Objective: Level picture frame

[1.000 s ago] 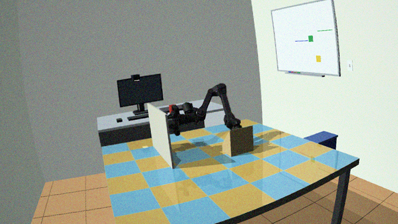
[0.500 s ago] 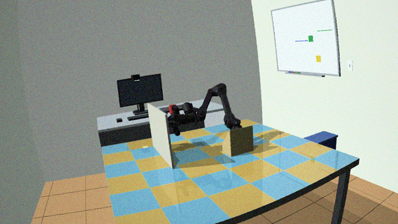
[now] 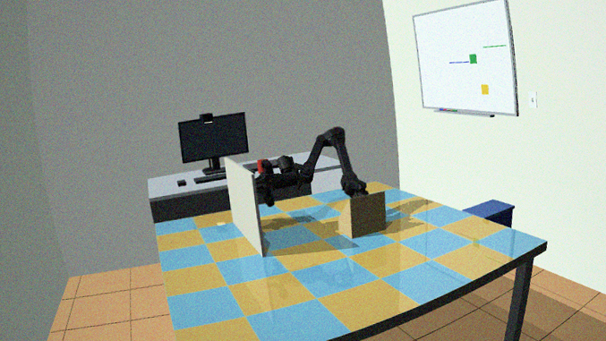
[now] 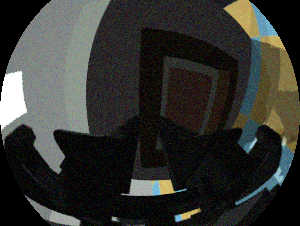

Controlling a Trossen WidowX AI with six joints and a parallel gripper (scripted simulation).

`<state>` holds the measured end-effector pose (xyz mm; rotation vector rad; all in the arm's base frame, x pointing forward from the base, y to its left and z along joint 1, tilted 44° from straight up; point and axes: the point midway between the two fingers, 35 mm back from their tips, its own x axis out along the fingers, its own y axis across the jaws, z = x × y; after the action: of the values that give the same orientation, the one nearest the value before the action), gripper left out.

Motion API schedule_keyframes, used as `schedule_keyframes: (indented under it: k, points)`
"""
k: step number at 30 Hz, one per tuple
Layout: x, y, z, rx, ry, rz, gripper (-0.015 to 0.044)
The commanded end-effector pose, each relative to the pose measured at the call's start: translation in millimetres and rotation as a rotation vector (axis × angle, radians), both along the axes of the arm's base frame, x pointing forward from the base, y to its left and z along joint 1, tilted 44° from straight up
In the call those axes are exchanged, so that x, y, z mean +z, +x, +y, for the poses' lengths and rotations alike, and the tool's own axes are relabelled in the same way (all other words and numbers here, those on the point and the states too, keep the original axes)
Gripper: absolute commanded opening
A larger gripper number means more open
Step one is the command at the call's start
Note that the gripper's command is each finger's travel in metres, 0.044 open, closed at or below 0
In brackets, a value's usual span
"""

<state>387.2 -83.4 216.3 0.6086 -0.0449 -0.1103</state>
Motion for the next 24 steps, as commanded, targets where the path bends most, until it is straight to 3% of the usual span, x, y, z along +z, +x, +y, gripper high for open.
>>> schedule_keyframes:
  k: [1,24]
  points:
    - [1.7,0.4,2.2,0.004,0.002,-0.003,0.0000]
    - [5.1,1.0,7.1,0.004,0.002,-0.003,0.0000]
